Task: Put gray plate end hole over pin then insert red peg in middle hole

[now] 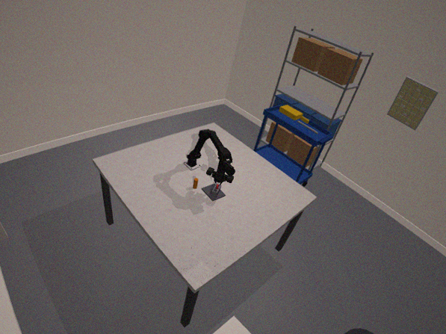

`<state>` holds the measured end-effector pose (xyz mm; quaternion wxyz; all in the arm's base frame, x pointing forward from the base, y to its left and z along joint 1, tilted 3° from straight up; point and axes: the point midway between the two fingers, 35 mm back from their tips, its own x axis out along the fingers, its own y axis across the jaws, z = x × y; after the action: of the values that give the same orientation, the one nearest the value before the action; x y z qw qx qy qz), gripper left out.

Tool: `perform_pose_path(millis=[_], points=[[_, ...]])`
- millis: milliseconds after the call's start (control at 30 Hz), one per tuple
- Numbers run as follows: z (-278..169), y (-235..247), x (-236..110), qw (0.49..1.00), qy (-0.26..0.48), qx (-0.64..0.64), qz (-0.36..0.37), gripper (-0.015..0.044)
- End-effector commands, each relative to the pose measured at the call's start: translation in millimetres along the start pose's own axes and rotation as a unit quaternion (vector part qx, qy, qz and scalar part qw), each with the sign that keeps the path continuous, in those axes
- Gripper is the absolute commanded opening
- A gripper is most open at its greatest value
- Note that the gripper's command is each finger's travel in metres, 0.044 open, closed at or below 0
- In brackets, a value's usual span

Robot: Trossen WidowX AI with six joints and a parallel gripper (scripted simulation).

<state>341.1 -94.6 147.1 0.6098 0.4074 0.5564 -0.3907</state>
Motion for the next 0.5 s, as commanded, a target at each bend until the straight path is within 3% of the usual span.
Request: perform_pose_path(millis=[0, 467], points=[[0.1, 0.1, -2.7, 1.0, 0.001, 0.0, 0.001, 0.015], [-0.4, -3.1, -12.4, 1.0, 0.001, -0.001, 0.001, 0.015]])
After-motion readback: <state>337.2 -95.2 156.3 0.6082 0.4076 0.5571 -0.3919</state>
